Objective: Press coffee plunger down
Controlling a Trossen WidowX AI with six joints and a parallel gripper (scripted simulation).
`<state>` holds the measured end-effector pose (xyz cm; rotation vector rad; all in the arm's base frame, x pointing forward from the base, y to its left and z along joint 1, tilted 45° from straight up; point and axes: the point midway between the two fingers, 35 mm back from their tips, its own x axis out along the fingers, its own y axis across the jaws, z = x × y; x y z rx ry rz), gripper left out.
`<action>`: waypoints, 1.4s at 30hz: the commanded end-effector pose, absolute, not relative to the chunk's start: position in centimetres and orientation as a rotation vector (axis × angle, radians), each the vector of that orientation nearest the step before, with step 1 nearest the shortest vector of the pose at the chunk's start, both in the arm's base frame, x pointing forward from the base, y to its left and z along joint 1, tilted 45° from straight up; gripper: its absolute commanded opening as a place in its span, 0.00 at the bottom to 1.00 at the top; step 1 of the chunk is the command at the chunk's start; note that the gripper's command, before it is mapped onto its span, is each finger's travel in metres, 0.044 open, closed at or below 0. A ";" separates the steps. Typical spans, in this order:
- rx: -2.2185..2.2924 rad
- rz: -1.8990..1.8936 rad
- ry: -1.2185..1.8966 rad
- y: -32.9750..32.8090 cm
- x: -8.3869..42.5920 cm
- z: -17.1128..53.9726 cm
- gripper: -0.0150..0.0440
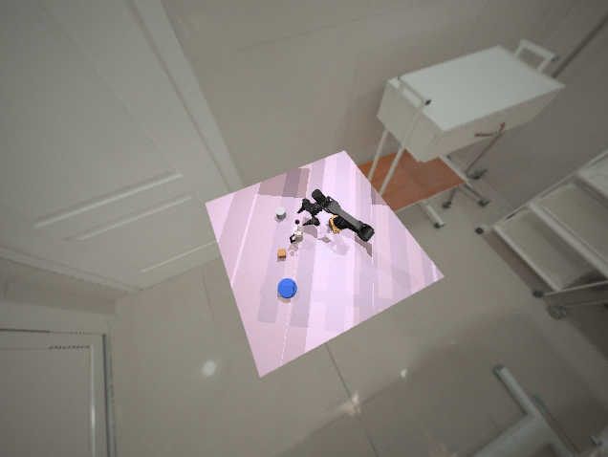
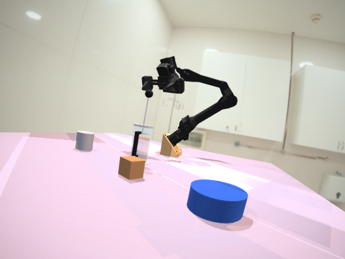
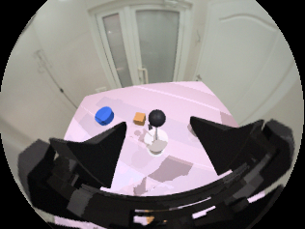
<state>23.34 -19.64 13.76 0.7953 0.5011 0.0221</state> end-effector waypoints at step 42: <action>0.802 0.022 0.502 -18.6 26.1 12.2 0.46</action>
